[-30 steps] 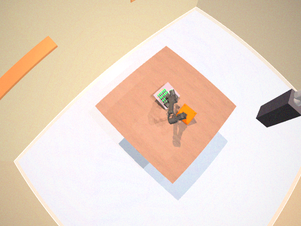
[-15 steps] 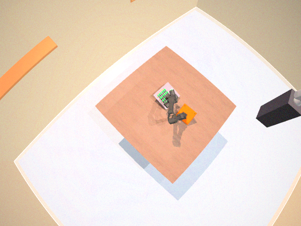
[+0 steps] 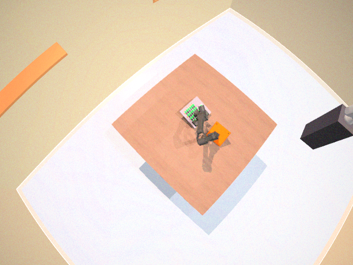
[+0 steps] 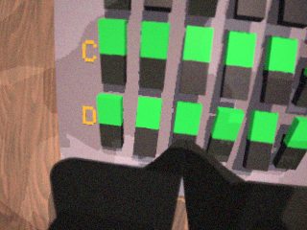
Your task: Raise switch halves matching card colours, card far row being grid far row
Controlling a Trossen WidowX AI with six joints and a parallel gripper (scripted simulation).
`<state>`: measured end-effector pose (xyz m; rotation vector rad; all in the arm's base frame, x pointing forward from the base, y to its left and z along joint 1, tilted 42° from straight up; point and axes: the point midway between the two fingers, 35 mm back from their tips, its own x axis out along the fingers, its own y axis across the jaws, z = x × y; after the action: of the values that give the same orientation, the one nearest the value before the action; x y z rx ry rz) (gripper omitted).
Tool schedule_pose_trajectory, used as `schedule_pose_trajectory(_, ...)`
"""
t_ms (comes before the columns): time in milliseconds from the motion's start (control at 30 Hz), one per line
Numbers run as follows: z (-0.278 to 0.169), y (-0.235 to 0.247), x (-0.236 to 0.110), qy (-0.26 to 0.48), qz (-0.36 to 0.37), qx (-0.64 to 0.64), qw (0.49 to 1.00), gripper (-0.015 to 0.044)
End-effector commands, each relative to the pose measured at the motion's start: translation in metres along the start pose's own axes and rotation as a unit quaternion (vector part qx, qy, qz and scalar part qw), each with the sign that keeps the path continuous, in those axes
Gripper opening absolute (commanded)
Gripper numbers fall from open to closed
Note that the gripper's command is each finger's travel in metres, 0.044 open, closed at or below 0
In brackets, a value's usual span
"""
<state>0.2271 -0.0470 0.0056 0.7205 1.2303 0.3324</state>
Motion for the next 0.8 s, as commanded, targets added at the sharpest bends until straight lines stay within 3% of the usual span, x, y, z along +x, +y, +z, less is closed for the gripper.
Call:
schedule_pose_trajectory(0,-0.001,0.0,0.001,0.0,0.002,0.003,1.0,0.0)
schedule_pose_trajectory(167,0.0,0.0,-0.001,0.0,0.0,0.0,1.0,0.0)
schedule_pose_trajectory(367,0.002,-0.001,-0.062,0.014,0.001,0.003,1.0,0.0)
schedule_pose_trajectory(600,0.003,-0.002,-0.064,0.014,0.001,0.003,1.0,0.0)
schedule_pose_trajectory(767,0.017,-0.05,-0.064,0.013,-0.001,0.002,1.0,0.0)
